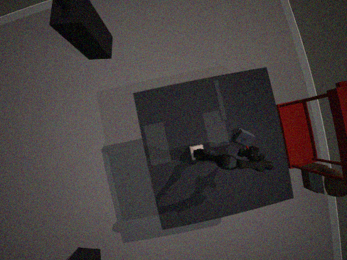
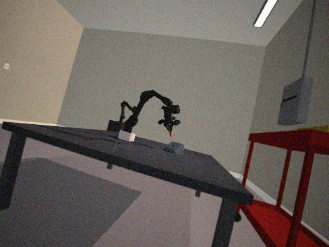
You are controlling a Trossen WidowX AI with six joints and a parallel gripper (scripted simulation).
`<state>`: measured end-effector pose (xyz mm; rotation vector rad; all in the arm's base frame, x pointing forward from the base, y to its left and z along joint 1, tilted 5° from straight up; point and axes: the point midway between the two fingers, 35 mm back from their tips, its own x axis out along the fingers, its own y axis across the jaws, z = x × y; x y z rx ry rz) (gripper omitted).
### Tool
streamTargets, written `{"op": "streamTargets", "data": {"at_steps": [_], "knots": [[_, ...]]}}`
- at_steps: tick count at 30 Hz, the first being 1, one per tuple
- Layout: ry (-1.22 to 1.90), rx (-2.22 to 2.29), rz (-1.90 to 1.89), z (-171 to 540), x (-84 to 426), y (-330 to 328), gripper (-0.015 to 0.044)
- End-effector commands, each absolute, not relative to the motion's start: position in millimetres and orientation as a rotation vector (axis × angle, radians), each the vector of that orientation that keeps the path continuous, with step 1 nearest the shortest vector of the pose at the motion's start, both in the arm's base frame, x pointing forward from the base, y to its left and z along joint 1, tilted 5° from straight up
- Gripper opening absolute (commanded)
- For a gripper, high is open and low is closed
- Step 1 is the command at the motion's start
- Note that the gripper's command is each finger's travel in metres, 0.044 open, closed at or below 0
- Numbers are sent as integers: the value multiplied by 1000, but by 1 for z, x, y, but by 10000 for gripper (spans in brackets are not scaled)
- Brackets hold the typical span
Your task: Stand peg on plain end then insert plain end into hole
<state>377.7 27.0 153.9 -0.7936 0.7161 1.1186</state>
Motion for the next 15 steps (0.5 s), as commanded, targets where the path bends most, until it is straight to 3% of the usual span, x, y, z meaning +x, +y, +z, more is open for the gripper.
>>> {"op": "streamTargets", "data": {"at_steps": [1, 15], "knots": [[696, -803, 1132, 152, 383, 32, 0], [675, -810, 1145, 128, 395, 54, 0]]}}
